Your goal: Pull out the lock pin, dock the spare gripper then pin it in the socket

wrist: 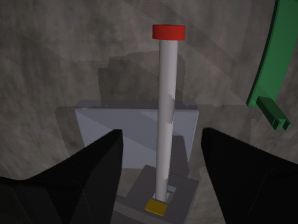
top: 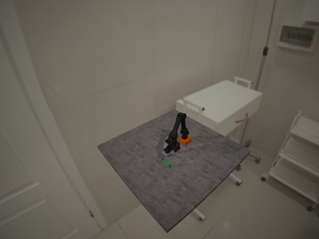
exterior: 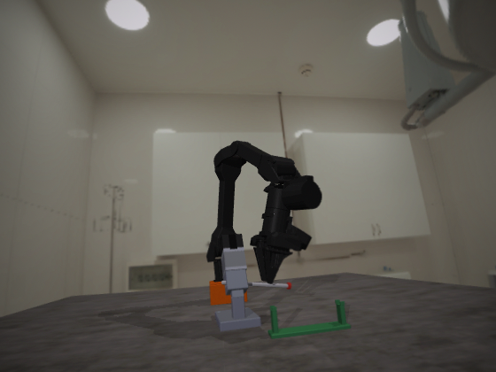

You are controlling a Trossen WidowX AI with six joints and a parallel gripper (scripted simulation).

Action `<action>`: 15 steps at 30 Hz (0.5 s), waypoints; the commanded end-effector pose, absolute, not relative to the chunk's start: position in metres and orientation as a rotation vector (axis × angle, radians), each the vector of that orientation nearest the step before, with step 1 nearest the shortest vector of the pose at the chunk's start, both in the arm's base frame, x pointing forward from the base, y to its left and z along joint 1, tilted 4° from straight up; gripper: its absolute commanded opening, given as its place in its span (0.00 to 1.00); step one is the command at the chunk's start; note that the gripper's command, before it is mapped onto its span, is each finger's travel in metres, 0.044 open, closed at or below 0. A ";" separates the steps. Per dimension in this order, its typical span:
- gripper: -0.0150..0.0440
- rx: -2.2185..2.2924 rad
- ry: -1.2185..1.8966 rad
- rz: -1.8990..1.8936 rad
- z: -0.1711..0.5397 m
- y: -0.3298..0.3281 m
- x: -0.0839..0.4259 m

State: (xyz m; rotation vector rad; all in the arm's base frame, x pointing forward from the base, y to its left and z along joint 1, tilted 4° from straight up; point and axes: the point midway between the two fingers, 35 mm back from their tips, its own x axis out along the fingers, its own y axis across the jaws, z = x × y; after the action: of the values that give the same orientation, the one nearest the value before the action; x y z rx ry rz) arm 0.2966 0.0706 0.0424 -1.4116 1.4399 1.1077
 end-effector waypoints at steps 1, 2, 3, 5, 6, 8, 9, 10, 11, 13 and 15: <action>0.59 -1.410 1.439 1.108 0.050 0.077 0.297; 0.59 -1.411 1.439 1.108 0.052 0.079 0.297; 0.59 -1.412 1.439 1.108 0.054 0.081 0.297; 0.59 -1.414 1.439 1.108 0.058 0.084 0.297; 0.59 -1.415 1.439 1.108 0.060 0.085 0.297; 0.59 -1.416 1.439 1.108 0.064 0.089 0.297; 0.59 -1.417 1.439 1.108 0.066 0.090 0.297; 0.59 -1.418 1.439 1.108 0.068 0.092 0.297; 0.59 -1.419 1.438 1.108 0.070 0.093 0.297; 0.59 -1.421 1.438 1.108 0.074 0.097 0.298; 0.59 -1.423 1.437 1.107 0.079 0.100 0.298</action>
State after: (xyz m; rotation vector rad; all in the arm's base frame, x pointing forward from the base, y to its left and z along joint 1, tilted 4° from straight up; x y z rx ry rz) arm 0.2980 0.0945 0.0728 -1.4254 1.4373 1.1064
